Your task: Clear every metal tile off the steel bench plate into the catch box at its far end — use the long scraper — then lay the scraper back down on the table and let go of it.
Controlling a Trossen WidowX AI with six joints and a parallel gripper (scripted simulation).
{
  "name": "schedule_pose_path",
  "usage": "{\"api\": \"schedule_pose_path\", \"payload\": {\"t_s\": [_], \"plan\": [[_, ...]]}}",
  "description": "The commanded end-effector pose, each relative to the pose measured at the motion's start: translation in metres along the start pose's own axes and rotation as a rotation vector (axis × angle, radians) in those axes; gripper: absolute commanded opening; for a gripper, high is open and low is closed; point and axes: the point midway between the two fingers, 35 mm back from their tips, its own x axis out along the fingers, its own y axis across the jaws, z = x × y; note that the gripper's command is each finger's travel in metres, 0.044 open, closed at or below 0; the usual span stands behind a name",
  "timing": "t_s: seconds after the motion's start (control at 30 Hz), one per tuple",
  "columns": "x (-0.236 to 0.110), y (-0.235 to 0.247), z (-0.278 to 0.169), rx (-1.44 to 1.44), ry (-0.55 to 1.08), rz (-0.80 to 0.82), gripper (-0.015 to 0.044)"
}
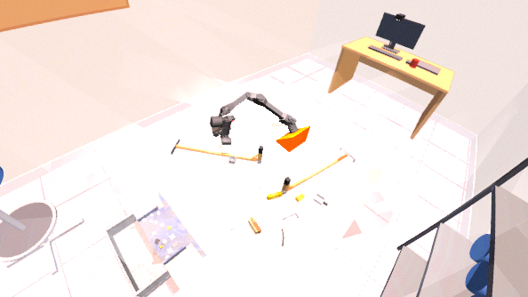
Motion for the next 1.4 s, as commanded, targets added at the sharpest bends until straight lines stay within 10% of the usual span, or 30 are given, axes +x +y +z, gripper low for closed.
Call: {"api": "schedule_pose_path", "payload": {"t_s": [0.0,1.37], "plan": [[0.007,0.001,-0.001,-0.004,-0.002,0.007,0.0],[0.055,0.008,-0.008,-0.005,-0.007,0.001,0.0]]}}
